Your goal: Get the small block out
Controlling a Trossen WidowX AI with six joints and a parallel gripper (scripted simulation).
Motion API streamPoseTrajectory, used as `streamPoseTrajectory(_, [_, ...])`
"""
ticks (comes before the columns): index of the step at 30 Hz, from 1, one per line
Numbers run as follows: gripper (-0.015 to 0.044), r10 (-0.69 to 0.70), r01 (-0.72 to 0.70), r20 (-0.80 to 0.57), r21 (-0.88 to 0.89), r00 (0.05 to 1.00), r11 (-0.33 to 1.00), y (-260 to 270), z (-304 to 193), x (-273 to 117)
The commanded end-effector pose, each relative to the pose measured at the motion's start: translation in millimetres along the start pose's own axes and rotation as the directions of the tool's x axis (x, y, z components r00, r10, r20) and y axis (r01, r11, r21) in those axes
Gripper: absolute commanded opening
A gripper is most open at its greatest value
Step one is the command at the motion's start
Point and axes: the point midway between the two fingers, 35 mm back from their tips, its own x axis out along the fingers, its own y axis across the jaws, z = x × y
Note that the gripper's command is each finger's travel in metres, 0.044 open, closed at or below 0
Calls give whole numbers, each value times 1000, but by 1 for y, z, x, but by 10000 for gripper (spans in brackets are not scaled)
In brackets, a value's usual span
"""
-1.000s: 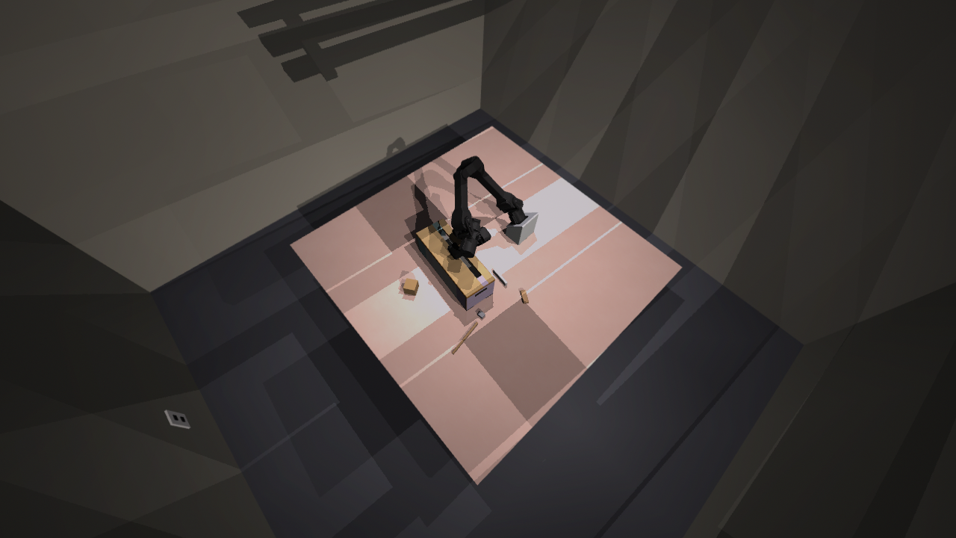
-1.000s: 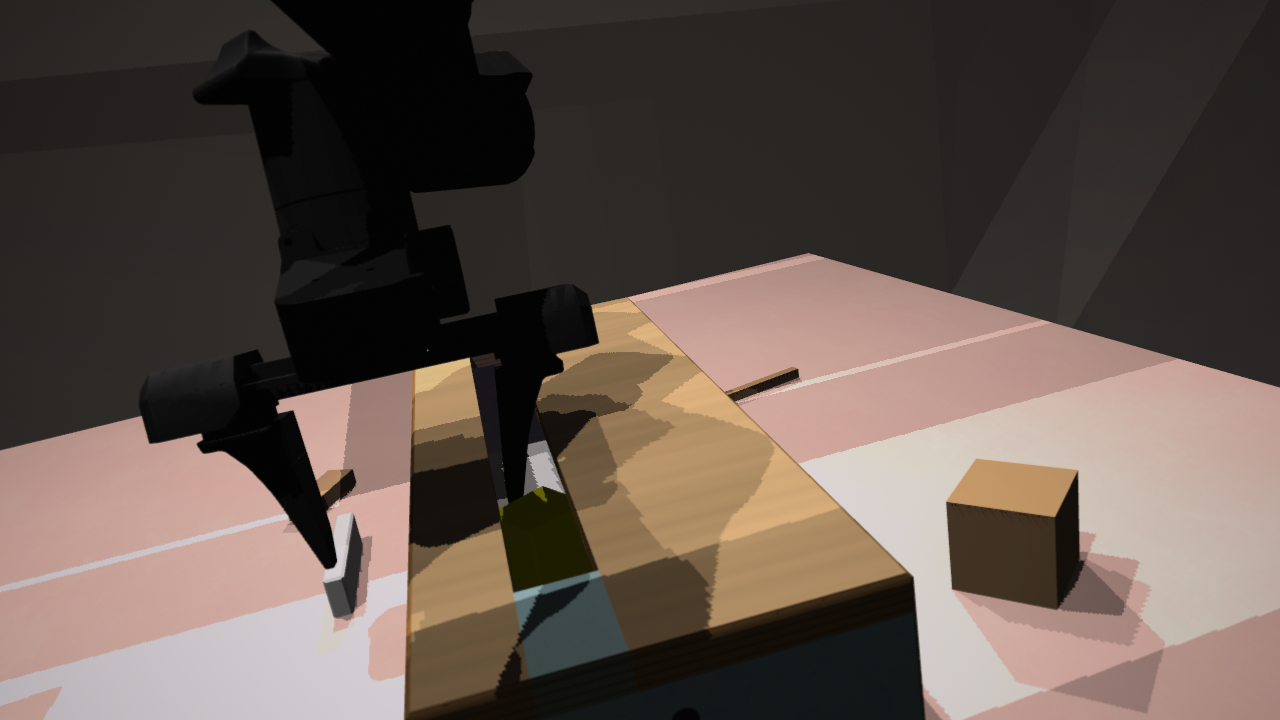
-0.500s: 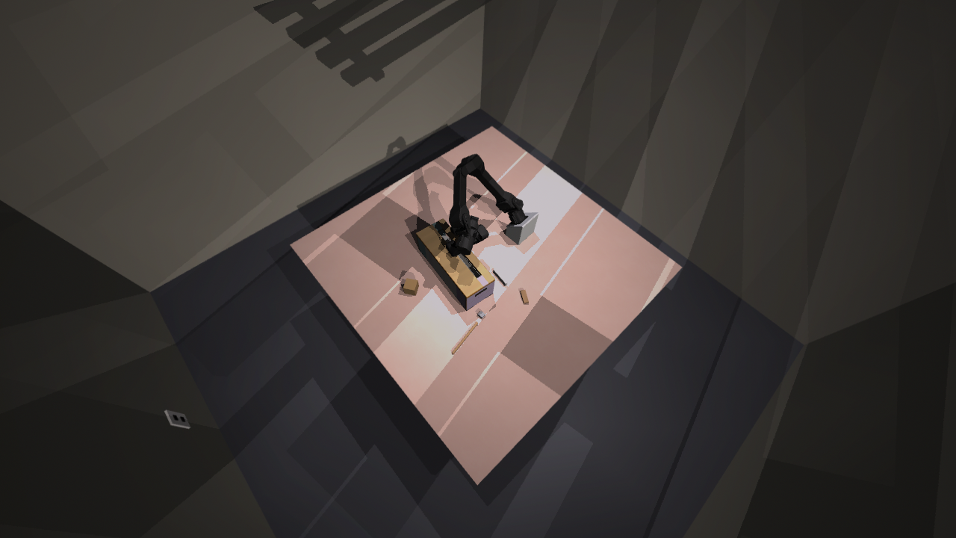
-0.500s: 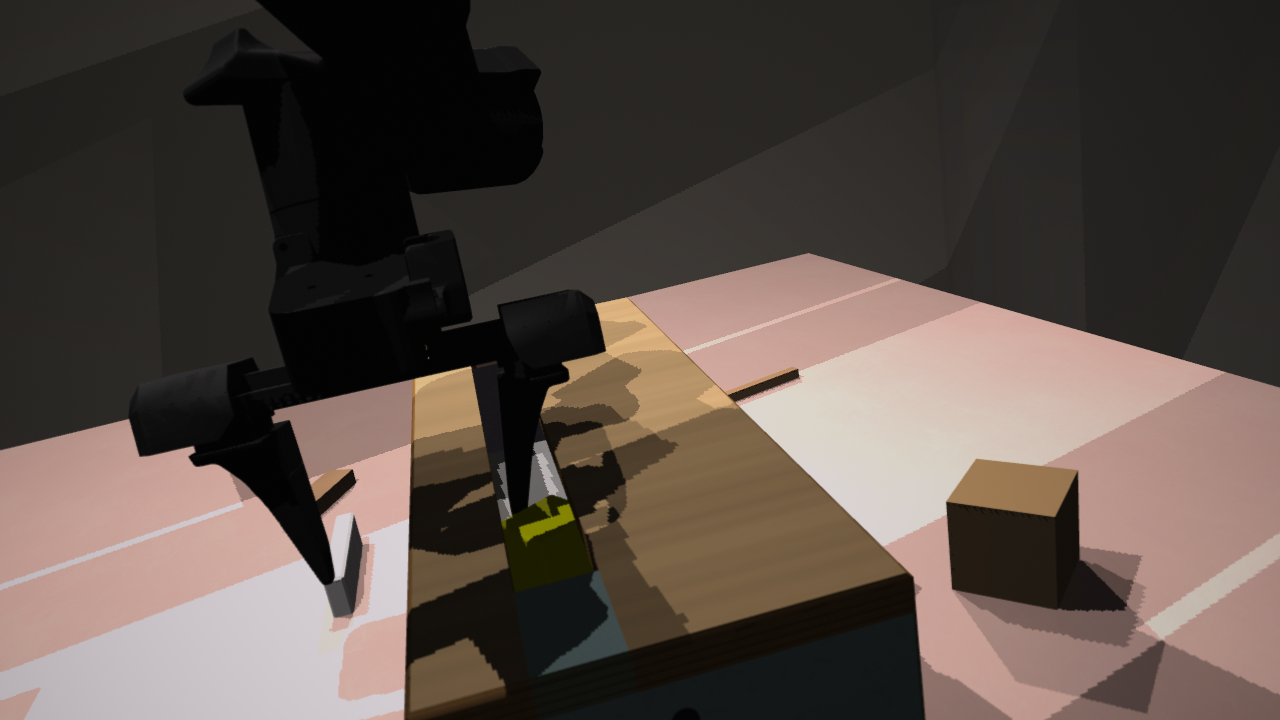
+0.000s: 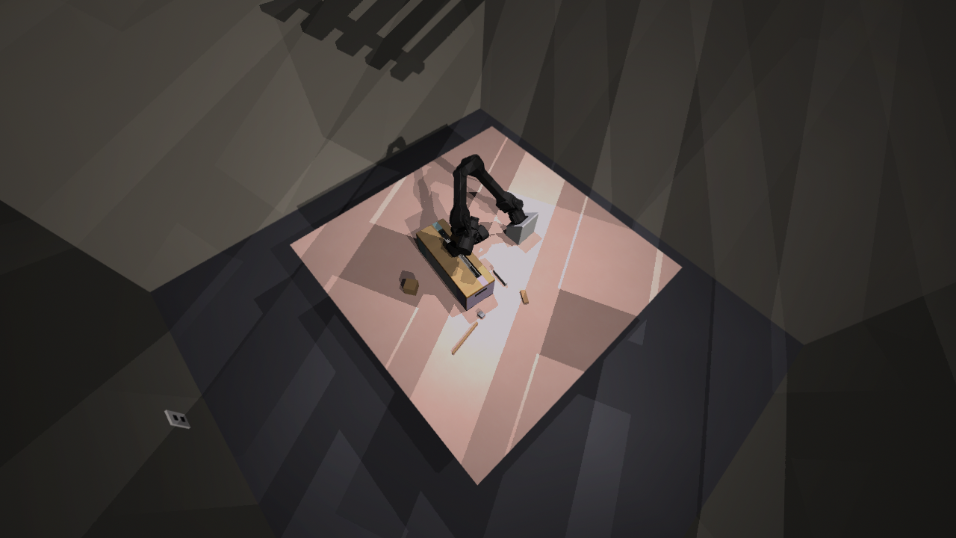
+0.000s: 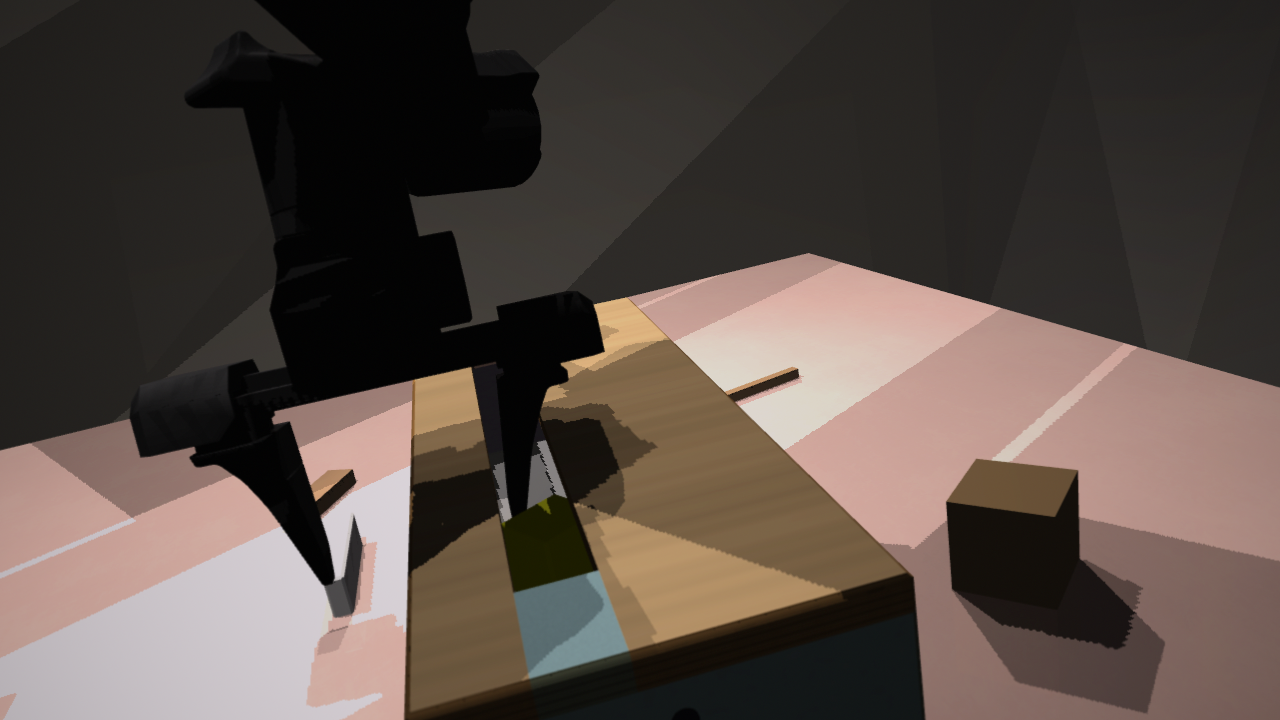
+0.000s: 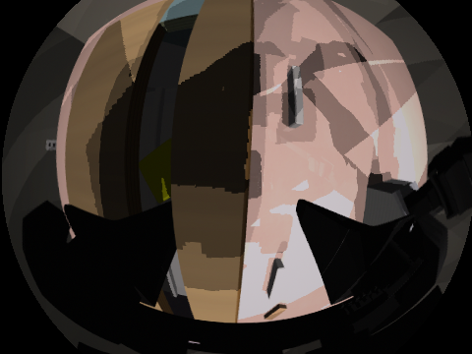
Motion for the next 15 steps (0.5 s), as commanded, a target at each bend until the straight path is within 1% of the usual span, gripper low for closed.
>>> streamPoseTrajectory(1, [400,-2,2,-2,3,1000,1000,0,-1,0])
streamPoseTrajectory(15, [400,-2,2,-1,3,1000,1000,0,13,3])
